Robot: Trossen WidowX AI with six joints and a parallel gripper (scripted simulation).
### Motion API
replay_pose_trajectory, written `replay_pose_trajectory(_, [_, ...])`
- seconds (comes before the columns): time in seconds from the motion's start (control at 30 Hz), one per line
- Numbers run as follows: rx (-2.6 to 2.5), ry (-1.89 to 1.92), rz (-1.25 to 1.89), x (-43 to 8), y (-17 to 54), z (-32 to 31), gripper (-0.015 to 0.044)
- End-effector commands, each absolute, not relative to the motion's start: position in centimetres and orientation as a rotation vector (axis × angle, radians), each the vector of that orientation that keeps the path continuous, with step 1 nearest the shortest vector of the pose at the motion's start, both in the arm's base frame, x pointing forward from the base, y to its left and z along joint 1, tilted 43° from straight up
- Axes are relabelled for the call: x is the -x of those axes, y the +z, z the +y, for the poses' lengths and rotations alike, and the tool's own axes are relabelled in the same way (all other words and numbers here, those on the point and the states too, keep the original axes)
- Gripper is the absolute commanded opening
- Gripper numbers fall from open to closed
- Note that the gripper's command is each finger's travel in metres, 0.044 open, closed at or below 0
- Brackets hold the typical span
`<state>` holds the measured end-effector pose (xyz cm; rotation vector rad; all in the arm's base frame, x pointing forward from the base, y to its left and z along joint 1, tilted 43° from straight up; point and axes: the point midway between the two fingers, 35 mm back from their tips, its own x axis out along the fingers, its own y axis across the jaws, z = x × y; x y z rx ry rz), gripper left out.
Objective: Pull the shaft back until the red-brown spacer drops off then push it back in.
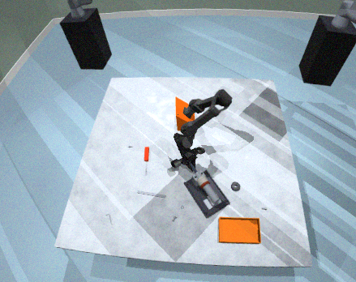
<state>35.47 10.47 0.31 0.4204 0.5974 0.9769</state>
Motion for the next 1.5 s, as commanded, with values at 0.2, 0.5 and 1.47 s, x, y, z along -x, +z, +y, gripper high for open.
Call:
replay_pose_trajectory(0.2, [-0.423, 0.977, 0.599, -35.22, 0.21, 10.32, 0.0])
replay_pose_trajectory(0.5, [-0.423, 0.977, 0.599, -35.14, 0.17, 10.26, 0.0])
replay_pose_trajectory(1.47, [-0.423, 0.977, 0.599, -34.88, 0.05, 10.06, 0.0])
